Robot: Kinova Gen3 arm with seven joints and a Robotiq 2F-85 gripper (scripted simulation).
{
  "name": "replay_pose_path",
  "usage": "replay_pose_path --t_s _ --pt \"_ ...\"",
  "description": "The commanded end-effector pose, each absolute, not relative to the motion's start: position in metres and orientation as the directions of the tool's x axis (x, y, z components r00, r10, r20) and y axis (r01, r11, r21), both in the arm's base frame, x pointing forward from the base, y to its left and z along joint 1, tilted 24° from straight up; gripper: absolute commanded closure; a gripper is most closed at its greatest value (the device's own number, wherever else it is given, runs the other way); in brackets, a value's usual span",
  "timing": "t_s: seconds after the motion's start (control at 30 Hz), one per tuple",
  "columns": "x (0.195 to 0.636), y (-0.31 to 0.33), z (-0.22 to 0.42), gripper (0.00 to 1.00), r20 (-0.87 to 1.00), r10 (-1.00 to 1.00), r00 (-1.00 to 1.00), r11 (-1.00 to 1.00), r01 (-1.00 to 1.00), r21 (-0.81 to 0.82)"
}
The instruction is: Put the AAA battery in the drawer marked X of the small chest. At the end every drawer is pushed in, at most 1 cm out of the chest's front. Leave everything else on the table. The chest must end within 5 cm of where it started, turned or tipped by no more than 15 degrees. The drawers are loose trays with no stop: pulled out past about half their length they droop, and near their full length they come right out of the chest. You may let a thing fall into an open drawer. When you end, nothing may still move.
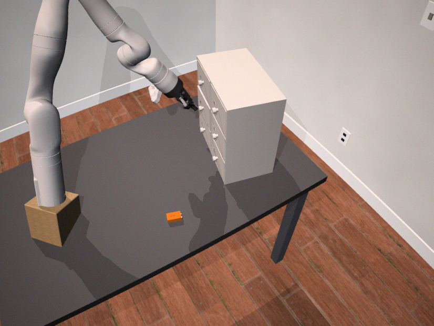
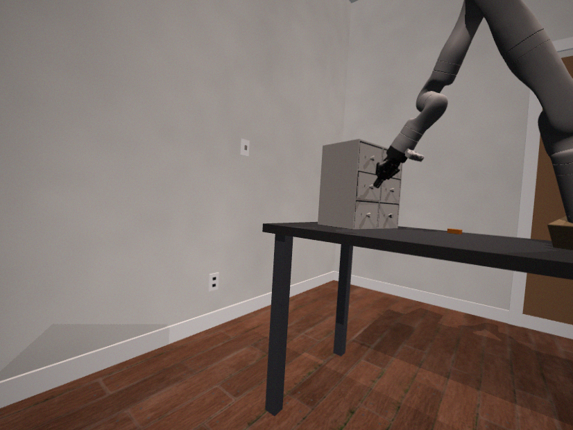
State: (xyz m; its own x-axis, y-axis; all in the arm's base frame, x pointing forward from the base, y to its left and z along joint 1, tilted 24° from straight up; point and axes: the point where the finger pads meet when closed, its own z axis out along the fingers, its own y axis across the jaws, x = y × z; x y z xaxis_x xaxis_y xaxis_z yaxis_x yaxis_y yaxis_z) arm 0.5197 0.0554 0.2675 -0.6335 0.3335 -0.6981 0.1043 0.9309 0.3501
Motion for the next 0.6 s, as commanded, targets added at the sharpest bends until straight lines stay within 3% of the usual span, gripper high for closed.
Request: replay_pose_path --t_s 0.0,0.57 --pt "0.5202 0.0548 0.2685 1.00 -0.699 0.335 -0.632 0.931 0.105 0.351" --pt "0.5136 0.0561 0.2670 1.00 -0.699 0.335 -0.632 0.931 0.105 0.351"
